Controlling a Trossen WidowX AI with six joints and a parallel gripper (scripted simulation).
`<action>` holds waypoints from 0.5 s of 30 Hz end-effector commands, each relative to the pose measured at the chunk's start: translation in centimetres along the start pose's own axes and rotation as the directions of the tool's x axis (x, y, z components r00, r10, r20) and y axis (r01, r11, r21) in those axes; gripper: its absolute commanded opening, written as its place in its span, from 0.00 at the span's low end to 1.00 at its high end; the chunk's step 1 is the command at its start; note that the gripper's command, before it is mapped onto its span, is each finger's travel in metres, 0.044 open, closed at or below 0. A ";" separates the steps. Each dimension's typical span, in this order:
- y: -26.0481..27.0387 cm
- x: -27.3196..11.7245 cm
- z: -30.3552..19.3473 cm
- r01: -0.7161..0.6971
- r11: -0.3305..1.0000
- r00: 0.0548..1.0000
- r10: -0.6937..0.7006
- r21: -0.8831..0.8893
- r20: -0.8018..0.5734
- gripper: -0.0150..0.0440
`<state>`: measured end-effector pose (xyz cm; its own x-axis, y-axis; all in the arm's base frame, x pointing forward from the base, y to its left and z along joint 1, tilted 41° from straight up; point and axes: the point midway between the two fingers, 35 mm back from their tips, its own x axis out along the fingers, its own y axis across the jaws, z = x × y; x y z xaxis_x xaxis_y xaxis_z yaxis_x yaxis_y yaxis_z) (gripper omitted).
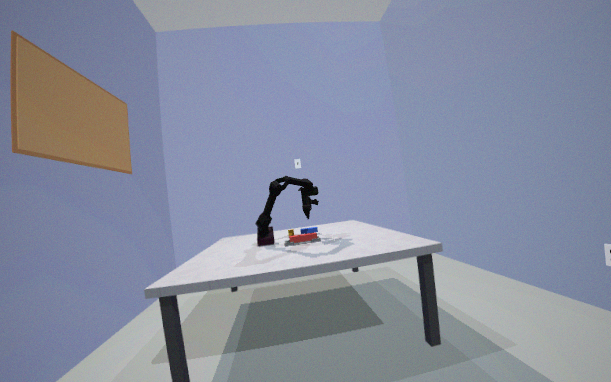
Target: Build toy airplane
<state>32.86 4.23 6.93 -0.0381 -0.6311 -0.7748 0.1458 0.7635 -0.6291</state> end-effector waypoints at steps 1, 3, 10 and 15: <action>7.0 0.2 0.5 -0.007 1.000 1.000 0.007 0.000 0.003 1.00; 10.0 0.5 0.3 -0.005 1.000 1.000 0.005 0.002 0.003 1.00; 14.5 1.3 -0.5 0.001 1.000 1.000 -0.001 0.005 0.003 1.00; 14.5 1.6 -0.5 0.001 1.000 1.000 -0.001 0.005 0.003 1.00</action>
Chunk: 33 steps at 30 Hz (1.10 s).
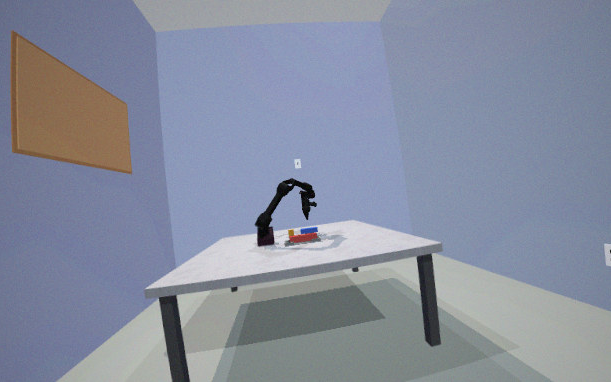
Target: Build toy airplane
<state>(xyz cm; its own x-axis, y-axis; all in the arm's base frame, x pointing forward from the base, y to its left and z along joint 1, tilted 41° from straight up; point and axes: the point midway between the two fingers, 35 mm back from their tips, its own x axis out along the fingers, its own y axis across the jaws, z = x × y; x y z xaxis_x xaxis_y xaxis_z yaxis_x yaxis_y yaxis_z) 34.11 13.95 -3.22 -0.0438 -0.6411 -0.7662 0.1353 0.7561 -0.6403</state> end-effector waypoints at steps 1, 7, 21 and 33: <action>0.5 0.6 0.3 -0.013 1.000 1.000 0.013 0.015 0.007 1.00; 0.5 4.0 0.2 -0.012 1.000 1.000 0.012 0.015 0.008 1.00; 0.5 6.0 0.3 -0.011 1.000 1.000 0.011 0.015 0.008 1.00; 0.6 8.0 0.3 -0.010 1.000 1.000 0.010 0.016 0.009 1.00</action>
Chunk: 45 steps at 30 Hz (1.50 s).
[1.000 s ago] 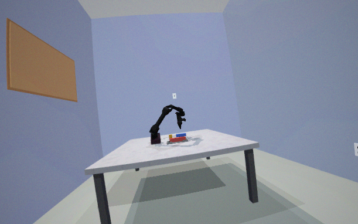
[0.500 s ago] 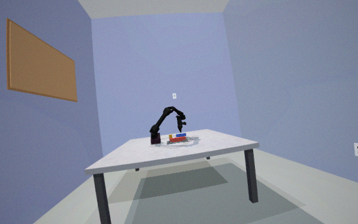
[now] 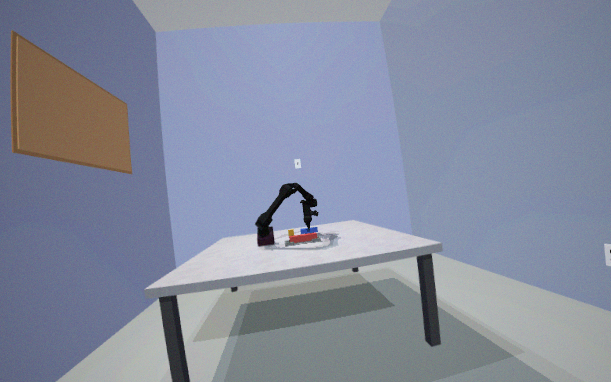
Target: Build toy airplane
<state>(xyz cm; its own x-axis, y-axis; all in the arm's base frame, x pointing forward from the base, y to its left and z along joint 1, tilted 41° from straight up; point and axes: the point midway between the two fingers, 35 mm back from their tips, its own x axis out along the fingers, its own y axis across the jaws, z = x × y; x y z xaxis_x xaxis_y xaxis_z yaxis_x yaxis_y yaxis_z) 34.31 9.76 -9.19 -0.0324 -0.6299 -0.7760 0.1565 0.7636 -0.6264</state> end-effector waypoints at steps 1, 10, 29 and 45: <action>-0.1 0.9 -0.1 0.006 1.000 1.000 -0.006 -0.005 0.000 1.00; -0.2 2.3 -0.1 0.007 1.000 1.000 -0.007 -0.005 0.000 1.00; -0.2 2.4 -0.1 0.007 1.000 1.000 -0.007 -0.005 0.000 0.48; 0.4 -1.1 0.5 -0.011 1.000 0.999 0.010 0.019 0.039 0.25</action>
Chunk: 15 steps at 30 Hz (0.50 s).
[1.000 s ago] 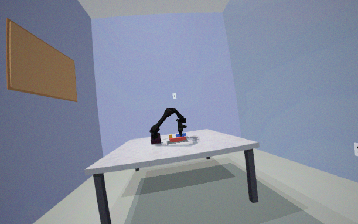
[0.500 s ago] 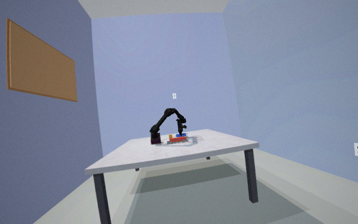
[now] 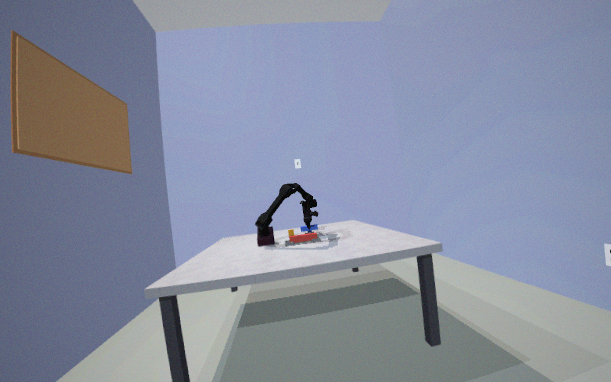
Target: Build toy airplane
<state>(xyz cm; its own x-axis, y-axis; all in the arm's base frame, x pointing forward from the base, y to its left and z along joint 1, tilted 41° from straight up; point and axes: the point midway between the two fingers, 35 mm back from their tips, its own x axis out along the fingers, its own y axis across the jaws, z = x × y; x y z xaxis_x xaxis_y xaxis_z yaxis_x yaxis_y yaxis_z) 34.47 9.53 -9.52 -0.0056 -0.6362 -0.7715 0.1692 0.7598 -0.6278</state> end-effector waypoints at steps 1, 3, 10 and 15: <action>0.4 -1.8 0.4 -0.014 1.000 1.000 0.014 0.005 0.010 0.25; 0.4 -2.4 0.5 -0.013 1.000 1.000 0.013 0.004 0.007 0.25; 0.4 -4.6 0.5 -0.012 1.000 1.000 0.012 -0.003 -0.003 0.25; 0.4 -6.2 0.5 -0.010 1.000 1.000 0.010 -0.007 -0.010 0.25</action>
<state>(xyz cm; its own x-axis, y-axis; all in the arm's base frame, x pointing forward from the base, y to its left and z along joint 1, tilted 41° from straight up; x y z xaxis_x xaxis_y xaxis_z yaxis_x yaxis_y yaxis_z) 34.96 12.61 -5.97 -0.0156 -0.6328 -0.7742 0.1614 0.7625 -0.6265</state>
